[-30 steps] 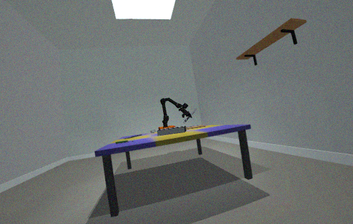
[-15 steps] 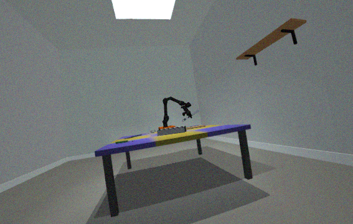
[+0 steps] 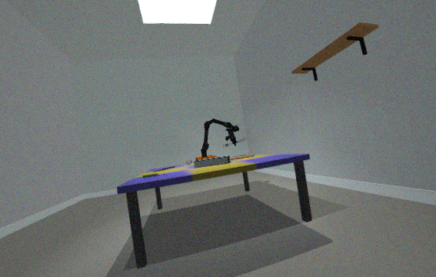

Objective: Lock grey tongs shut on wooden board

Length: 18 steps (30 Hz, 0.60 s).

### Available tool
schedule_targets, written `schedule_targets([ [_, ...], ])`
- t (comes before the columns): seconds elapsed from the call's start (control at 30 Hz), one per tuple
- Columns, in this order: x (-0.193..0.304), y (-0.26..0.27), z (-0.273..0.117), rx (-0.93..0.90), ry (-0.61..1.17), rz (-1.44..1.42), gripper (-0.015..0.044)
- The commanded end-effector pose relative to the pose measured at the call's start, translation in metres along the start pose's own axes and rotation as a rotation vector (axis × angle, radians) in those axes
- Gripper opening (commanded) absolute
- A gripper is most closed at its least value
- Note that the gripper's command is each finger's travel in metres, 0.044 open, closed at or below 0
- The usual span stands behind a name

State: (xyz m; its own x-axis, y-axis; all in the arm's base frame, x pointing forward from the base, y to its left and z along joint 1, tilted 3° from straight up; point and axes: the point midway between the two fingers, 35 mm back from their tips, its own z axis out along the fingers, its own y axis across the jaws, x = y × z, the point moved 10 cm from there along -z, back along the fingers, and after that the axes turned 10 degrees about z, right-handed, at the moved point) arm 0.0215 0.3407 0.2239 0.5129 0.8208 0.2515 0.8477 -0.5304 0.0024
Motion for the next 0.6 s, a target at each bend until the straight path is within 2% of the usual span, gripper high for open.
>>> schedule_targets([
  [0.0,0.0052,0.0010,-0.0042,0.001,-0.051,0.018,-0.0150],
  [0.27,0.0132,0.0058,-0.0128,-0.010,-0.178,0.049,-0.0150],
  [0.57,0.0138,0.0062,-0.0127,-0.011,-0.189,0.052,-0.0150],
])
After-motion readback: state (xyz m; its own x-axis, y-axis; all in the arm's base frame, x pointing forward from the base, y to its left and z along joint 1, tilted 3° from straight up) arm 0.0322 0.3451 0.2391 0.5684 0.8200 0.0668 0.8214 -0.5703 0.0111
